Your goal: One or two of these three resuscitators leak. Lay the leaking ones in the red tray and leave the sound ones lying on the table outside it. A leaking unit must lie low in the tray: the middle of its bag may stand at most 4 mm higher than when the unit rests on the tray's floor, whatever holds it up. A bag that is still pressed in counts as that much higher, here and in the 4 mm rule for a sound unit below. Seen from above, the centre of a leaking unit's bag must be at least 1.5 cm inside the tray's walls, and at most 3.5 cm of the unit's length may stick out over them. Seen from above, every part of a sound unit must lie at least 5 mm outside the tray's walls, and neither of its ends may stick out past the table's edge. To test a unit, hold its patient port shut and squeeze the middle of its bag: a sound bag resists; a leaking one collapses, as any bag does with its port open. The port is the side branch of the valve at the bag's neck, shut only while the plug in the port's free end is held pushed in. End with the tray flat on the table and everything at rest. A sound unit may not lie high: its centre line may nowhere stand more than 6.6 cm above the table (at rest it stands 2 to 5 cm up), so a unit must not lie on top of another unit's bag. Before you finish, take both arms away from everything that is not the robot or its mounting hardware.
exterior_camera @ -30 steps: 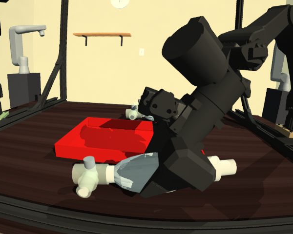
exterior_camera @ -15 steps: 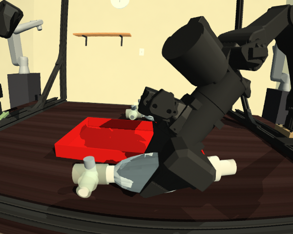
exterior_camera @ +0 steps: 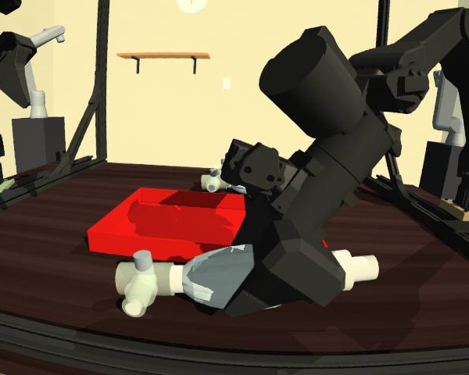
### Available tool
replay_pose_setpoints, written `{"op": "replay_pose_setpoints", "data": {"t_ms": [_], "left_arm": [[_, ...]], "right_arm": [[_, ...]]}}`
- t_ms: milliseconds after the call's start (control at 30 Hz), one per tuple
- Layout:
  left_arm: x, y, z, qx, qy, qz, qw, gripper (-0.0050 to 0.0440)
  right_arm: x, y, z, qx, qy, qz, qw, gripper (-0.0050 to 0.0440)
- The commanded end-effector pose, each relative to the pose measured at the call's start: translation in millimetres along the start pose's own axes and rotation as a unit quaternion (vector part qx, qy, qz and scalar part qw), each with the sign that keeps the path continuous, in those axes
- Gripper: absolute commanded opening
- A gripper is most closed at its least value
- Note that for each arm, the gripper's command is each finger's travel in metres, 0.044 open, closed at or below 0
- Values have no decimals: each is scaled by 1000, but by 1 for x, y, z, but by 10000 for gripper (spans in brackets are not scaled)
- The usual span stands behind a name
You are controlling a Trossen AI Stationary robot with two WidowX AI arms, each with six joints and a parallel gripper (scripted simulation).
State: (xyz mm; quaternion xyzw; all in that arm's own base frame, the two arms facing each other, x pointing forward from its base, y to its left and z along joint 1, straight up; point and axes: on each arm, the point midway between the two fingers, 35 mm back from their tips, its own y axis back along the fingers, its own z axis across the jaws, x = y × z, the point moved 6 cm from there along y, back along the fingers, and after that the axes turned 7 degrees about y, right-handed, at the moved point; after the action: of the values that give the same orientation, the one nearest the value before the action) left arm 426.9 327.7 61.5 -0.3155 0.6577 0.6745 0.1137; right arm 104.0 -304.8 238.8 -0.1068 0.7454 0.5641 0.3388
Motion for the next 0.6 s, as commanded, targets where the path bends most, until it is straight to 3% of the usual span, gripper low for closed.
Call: {"op": "replay_pose_setpoints", "data": {"t_ms": [0, 567], "left_arm": [[0, 0, 0, 0, -1, 0, 1000, 440], [0, 0, 0, 0, -1, 0, 1000, 440]], "right_arm": [[0, -1, 1, -33, 3, 8, 999, 440], [1, 0, 2, -20, 1, 7, 1000, 440]]}}
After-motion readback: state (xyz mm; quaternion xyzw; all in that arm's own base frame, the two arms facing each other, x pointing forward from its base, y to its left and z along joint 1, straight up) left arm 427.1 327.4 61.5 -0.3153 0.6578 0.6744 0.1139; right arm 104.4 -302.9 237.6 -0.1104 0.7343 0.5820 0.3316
